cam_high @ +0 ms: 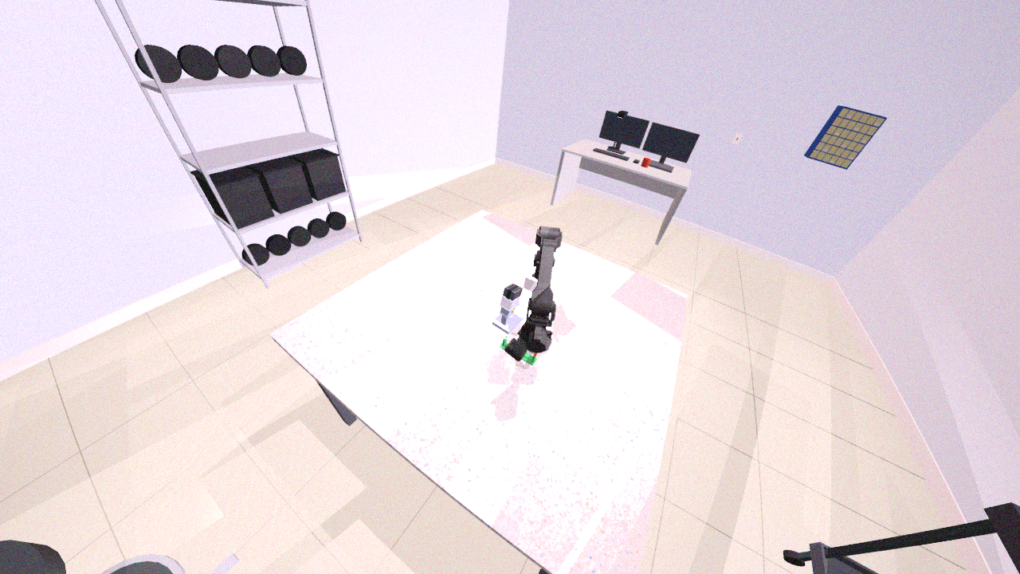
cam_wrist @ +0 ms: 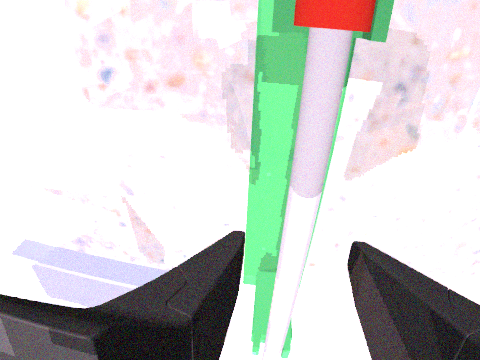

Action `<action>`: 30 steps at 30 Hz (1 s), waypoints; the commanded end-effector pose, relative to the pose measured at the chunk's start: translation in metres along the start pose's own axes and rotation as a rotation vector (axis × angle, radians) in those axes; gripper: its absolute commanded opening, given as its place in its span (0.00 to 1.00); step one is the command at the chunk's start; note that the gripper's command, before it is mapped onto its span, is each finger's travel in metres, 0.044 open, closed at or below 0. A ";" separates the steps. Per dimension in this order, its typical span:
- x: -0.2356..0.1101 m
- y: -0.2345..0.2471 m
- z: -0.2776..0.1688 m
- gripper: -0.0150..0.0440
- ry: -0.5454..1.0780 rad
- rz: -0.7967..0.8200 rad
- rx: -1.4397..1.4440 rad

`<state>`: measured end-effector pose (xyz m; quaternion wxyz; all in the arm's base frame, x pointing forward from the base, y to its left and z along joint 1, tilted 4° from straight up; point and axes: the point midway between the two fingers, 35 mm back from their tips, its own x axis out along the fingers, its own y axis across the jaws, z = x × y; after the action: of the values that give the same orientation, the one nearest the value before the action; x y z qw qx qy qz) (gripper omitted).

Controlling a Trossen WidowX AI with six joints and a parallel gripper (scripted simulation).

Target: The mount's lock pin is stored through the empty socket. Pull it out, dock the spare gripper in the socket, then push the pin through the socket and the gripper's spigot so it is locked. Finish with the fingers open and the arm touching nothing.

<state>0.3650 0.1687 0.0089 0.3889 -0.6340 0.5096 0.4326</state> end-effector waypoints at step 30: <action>0.022 0.003 0.006 0.25 -0.003 0.007 -0.007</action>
<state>0.3635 0.1668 -0.0130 0.3867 -0.6334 0.5112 0.4335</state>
